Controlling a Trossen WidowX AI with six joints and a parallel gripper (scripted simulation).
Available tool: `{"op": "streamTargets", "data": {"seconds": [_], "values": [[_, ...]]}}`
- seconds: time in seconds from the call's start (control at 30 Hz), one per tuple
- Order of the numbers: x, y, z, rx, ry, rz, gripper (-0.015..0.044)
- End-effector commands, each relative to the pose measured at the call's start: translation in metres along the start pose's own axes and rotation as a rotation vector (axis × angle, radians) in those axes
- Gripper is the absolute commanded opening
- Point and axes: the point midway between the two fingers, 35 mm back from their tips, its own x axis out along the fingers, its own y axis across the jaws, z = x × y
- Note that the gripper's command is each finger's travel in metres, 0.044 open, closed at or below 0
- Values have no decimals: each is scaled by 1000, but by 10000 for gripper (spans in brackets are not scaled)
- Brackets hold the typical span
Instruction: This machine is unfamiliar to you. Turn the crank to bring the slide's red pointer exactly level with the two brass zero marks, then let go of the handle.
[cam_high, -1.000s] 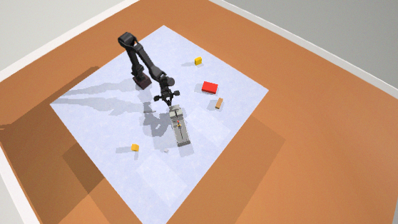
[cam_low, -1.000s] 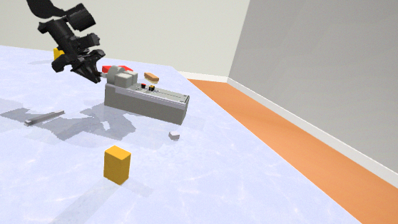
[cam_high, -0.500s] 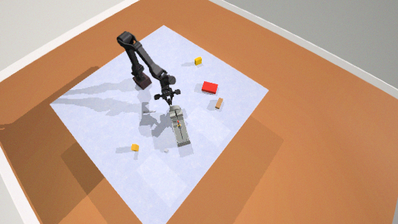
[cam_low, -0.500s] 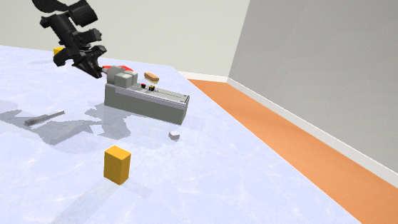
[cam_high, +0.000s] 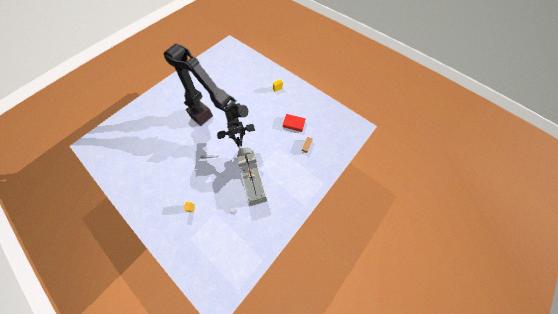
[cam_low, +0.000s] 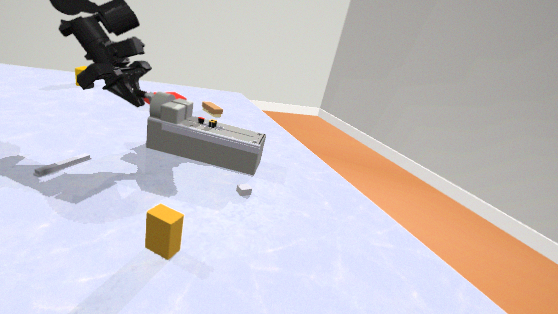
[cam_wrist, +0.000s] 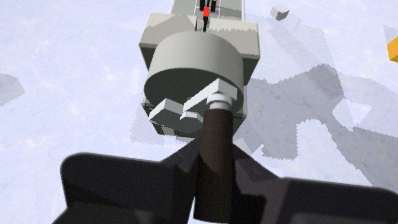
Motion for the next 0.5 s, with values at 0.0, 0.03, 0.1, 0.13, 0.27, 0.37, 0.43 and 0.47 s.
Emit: {"op": "streamTargets", "data": {"seconds": [0.0, 0.03, 0.1, 0.13, 0.27, 0.37, 0.43, 0.47], "values": [[-4, 8, 3, 2, -12, 13, 0], [-4, 9, 4, 2, -12, 13, 0], [-4, 9, 3, 2, -12, 13, 0], [-4, 9, 3, 2, -12, 13, 0], [-4, 10, 4, 3, -12, 13, 0], [-5, 12, 4, 3, -12, 13, 0], [-5, 12, 4, 3, -12, 13, 0], [-4, 13, 4, 3, -12, 13, 0]]}}
